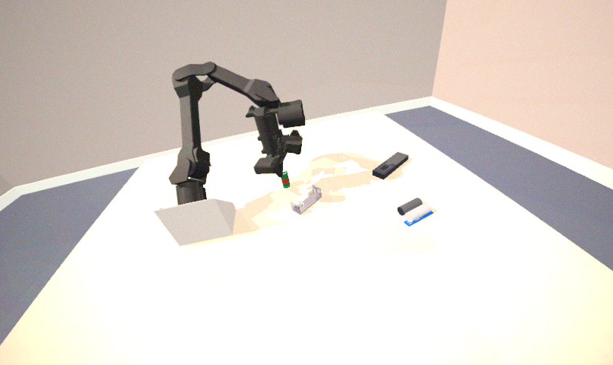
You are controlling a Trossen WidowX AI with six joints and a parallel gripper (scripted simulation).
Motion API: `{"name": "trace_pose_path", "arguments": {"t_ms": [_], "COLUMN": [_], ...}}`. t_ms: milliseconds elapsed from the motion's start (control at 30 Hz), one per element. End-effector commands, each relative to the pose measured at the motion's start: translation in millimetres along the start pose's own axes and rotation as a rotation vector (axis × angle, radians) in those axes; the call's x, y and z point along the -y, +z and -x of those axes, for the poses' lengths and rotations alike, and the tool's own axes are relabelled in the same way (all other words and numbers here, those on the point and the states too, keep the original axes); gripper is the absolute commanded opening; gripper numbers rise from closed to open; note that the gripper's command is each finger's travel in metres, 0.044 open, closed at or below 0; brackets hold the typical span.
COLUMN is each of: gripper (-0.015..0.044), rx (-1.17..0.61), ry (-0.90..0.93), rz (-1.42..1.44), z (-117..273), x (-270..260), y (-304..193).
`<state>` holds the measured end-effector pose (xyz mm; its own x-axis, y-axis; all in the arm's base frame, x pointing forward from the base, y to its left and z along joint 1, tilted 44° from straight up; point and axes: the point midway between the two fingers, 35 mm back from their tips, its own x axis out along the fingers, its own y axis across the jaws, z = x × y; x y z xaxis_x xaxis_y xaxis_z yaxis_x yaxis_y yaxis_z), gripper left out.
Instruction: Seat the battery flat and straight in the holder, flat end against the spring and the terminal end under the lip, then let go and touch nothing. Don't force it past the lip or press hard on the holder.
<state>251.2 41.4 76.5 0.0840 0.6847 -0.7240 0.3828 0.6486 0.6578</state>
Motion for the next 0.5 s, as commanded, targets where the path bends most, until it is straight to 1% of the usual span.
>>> {"name": "trace_pose_path", "arguments": {"t_ms": [0,467], "gripper": [0.0000,0.0000], "rx": [-0.015,-0.014], "ry": [0.009,0.008], "rz": [-0.015,-0.014], "z": [-27.4,-28.3], "x": [1.3,-11.6], "y": [-5.3,-3.8]}}
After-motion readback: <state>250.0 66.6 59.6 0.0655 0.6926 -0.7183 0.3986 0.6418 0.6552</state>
